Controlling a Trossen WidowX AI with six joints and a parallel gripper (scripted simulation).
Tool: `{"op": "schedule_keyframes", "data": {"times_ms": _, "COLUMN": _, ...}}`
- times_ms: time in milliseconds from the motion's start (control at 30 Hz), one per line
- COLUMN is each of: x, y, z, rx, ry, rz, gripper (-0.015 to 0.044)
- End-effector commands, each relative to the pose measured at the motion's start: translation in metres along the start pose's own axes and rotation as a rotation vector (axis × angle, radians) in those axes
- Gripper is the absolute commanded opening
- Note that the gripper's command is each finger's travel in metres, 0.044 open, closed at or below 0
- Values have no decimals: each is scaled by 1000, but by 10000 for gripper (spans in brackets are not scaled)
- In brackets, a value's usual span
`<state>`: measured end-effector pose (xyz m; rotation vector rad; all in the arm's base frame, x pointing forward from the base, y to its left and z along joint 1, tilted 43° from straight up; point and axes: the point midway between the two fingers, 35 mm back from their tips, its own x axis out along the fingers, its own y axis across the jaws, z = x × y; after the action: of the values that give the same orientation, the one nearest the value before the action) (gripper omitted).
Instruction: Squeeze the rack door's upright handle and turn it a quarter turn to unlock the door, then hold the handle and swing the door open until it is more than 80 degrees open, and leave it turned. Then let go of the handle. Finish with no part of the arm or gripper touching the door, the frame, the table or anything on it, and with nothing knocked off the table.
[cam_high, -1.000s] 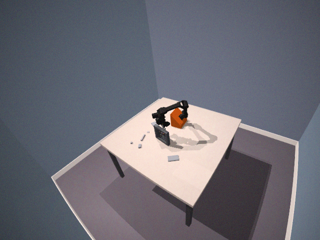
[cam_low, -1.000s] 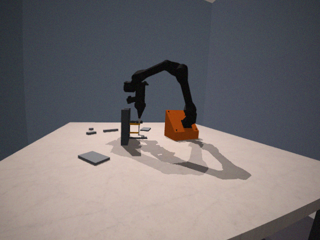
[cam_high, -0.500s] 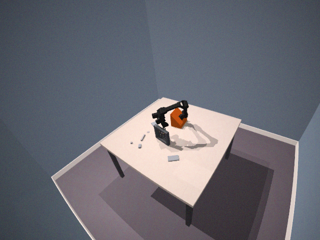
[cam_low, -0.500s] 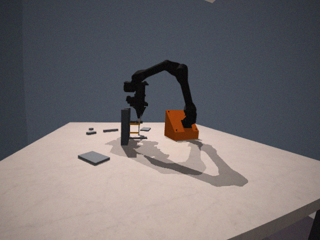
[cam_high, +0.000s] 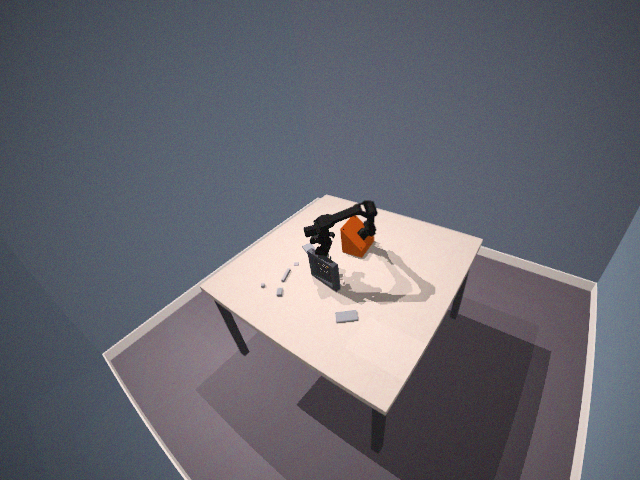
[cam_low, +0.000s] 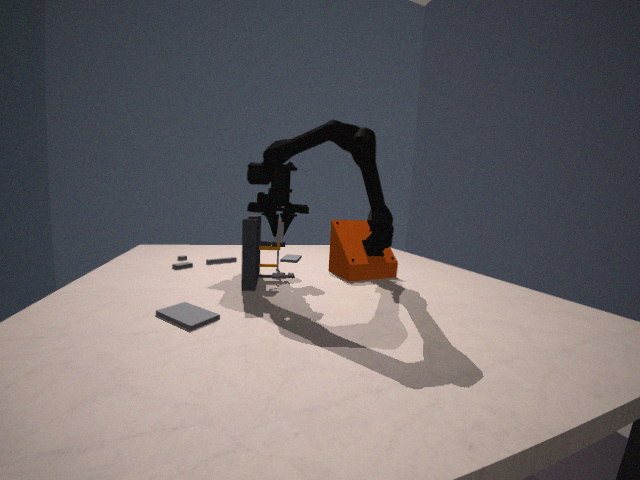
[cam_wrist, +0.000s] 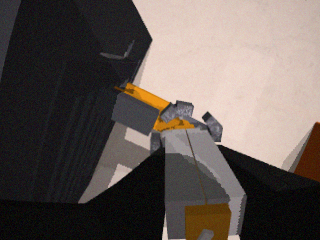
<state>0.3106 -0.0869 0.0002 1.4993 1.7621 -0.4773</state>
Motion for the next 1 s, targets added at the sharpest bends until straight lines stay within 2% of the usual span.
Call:
{"op": "schedule_keyframes", "data": {"times_ms": 0, "x": 1, "y": 0, "z": 0, "rx": 217, "ry": 0, "rz": 0, "gripper": 23}}
{"op": "schedule_keyframes", "data": {"times_ms": 433, "x": 1, "y": 0, "z": 0, "rx": 849, "ry": 1, "rz": -1, "gripper": 23}}
{"op": "schedule_keyframes", "data": {"times_ms": 800, "x": 1, "y": 0, "z": 0, "rx": 881, "ry": 1, "rz": -1, "gripper": 23}}
{"op": "schedule_keyframes", "data": {"times_ms": 967, "x": 1, "y": 0, "z": 0, "rx": 881, "ry": 1, "rz": -1, "gripper": 154}}
